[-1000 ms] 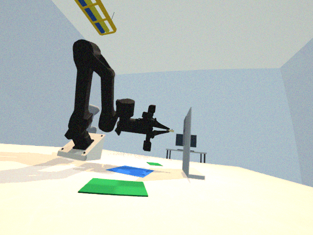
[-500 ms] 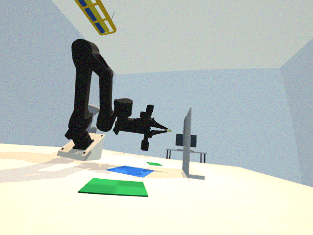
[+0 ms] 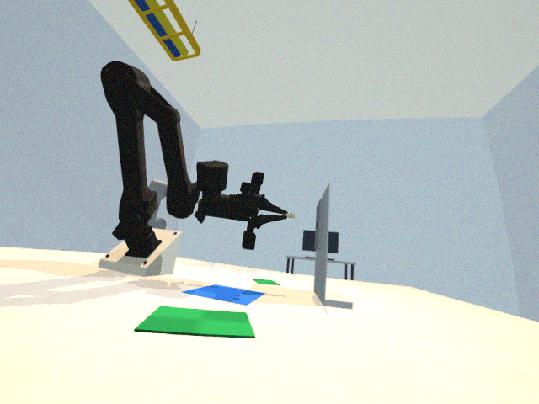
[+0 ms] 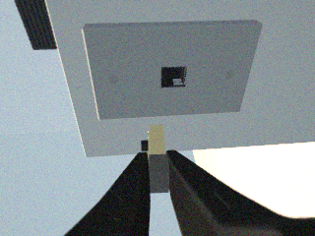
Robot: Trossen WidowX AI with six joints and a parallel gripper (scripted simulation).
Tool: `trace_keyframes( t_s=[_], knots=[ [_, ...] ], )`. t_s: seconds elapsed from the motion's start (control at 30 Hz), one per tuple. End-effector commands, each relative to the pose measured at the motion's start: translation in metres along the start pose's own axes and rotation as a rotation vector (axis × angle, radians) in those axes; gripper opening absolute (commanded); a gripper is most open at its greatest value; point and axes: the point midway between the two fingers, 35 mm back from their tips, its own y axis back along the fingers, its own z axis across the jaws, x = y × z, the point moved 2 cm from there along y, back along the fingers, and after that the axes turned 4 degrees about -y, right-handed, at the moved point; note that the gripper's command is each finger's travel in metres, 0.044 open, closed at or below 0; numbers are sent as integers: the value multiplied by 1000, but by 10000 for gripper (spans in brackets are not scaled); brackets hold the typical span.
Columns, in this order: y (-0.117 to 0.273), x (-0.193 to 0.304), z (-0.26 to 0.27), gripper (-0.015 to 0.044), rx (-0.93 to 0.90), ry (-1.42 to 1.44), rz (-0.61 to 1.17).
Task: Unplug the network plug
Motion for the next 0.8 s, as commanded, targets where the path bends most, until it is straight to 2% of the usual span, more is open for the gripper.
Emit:
trace_keyframes(
  t_s=[0.0, 0.77],
  knots=[
    [2, 1, 7, 0, 2, -5, -2],
    [17, 5, 36, 0, 12, -16, -6]
  ],
)
